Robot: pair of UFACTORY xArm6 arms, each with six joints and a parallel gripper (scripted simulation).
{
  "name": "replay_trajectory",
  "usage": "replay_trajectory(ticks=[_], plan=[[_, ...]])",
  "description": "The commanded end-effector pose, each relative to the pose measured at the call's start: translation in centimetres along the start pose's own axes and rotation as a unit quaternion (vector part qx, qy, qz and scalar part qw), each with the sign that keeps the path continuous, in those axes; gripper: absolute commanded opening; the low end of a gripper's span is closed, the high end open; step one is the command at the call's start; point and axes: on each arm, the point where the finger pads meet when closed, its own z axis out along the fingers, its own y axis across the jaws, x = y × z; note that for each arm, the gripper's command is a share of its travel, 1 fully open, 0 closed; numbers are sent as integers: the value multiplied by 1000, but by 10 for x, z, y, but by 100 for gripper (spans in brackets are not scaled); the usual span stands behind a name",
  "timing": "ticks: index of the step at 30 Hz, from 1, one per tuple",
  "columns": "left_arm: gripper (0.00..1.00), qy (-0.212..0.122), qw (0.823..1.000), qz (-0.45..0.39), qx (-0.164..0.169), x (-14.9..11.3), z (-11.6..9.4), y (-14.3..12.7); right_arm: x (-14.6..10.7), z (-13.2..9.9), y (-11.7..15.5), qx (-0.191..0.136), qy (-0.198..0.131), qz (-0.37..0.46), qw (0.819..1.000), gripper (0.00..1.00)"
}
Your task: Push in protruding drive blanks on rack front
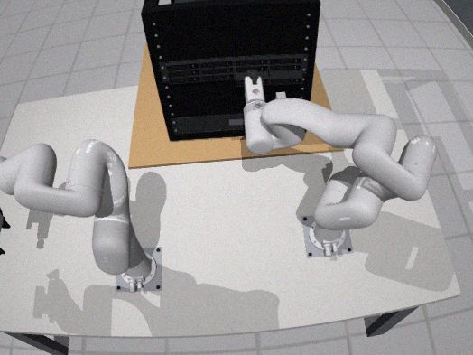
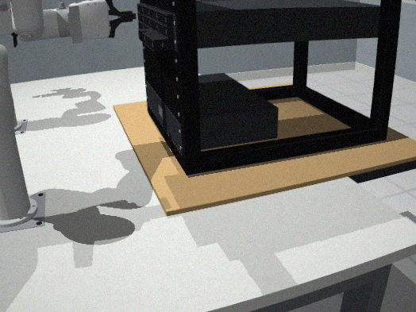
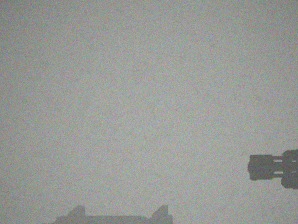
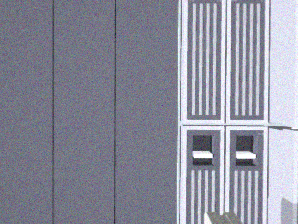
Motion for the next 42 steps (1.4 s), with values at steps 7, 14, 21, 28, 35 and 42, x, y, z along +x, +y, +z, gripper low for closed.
replay_trajectory(ticks=[7, 14, 21, 28, 35, 42], plan=[[100, 2, 1000, 0, 0, 1, -2, 0, 0, 7, -2, 1, 0, 2, 1000, 0], [100, 2, 1000, 0, 0, 1, -2, 0, 0, 7, -2, 1, 0, 2, 1000, 0], [100, 2, 1000, 0, 0, 1, -2, 0, 0, 7, -2, 1, 0, 2, 1000, 0], [100, 2, 1000, 0, 0, 1, -2, 0, 0, 7, -2, 1, 0, 2, 1000, 0], [100, 2, 1000, 0, 0, 1, -2, 0, 0, 7, -2, 1, 0, 2, 1000, 0], [100, 2, 1000, 0, 0, 1, -2, 0, 0, 11, -2, 1, 0, 2, 1000, 0]])
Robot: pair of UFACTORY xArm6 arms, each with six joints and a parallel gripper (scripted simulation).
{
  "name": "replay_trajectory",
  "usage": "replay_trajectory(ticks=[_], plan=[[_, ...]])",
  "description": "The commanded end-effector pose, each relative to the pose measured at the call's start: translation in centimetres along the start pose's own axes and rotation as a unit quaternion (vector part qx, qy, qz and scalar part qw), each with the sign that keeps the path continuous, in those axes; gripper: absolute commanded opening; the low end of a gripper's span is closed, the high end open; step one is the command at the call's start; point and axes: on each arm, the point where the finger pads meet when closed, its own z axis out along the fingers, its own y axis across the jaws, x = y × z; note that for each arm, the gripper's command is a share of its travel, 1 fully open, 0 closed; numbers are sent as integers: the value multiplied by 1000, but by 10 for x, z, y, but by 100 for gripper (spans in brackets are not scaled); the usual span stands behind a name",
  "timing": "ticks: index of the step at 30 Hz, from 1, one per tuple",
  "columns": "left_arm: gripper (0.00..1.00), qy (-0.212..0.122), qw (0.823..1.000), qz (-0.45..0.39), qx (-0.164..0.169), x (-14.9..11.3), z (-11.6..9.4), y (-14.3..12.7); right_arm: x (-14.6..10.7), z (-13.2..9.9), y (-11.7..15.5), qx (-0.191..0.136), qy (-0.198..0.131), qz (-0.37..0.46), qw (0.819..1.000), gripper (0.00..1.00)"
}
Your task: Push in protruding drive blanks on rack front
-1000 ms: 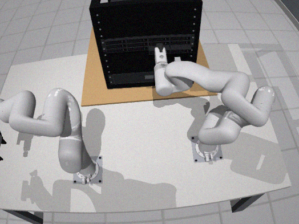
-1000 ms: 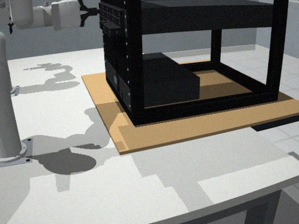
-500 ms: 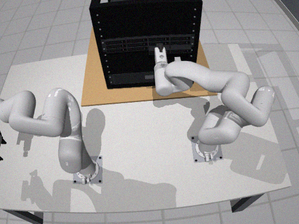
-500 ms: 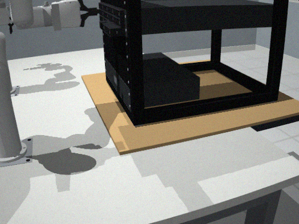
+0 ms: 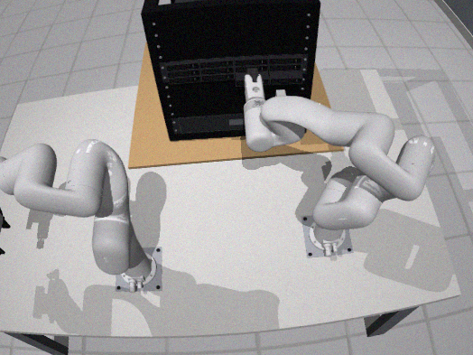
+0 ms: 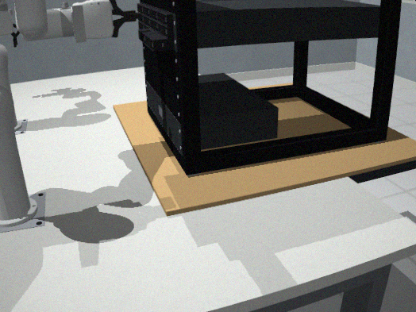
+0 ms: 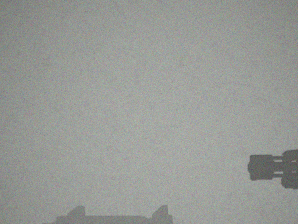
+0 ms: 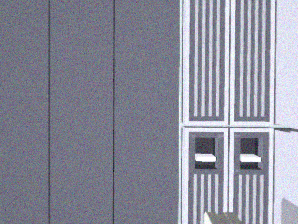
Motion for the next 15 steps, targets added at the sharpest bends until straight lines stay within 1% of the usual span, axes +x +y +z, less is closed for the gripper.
replay_trajectory(ticks=[1, 15], plan=[[100, 2, 1000, 0, 0, 1, -2, 0, 0, 2, -2, 1, 0, 1, 1000, 0], [100, 2, 1000, 0, 0, 1, -2, 0, 0, 24, -2, 1, 0, 1, 1000, 0]])
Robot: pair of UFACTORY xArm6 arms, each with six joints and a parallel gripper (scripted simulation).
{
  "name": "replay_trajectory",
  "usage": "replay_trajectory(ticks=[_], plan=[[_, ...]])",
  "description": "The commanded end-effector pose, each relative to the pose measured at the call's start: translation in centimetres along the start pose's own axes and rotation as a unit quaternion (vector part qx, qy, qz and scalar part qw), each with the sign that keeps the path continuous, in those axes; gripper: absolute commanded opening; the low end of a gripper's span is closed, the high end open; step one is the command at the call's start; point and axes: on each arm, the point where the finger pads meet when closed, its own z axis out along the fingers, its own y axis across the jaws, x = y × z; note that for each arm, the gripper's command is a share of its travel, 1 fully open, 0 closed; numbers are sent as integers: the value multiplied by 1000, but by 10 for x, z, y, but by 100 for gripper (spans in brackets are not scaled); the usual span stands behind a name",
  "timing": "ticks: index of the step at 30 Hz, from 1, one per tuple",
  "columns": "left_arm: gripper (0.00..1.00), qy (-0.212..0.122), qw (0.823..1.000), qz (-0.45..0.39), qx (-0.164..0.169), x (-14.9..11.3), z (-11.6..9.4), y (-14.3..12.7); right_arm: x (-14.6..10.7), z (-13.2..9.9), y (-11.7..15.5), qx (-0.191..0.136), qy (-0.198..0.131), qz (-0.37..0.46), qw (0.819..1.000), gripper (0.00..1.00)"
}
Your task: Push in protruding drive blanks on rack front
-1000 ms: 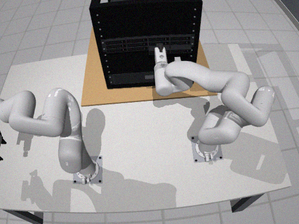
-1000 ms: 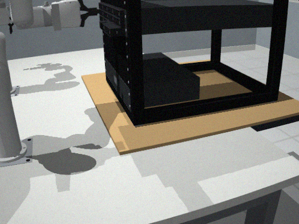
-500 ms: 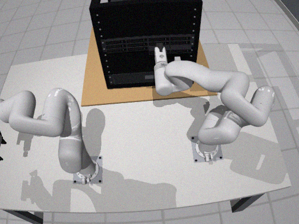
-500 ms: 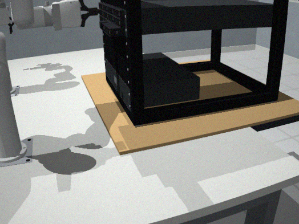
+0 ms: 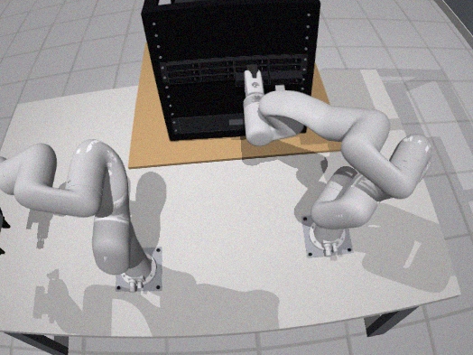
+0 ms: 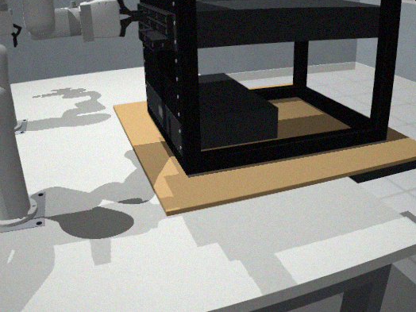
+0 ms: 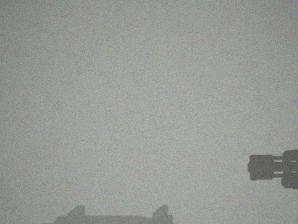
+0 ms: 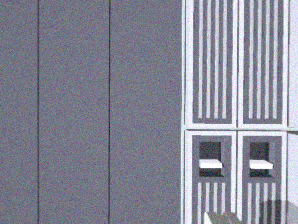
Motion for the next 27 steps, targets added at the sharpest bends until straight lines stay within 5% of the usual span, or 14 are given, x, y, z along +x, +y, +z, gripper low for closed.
replay_trajectory(ticks=[1, 27], plan=[[100, 2, 1000, 0, 0, 1, -2, 0, 0, 6, -2, 2, 0, 2, 1000, 0], [100, 2, 1000, 0, 0, 1, -2, 0, 0, 19, -2, 2, 0, 2, 1000, 0]])
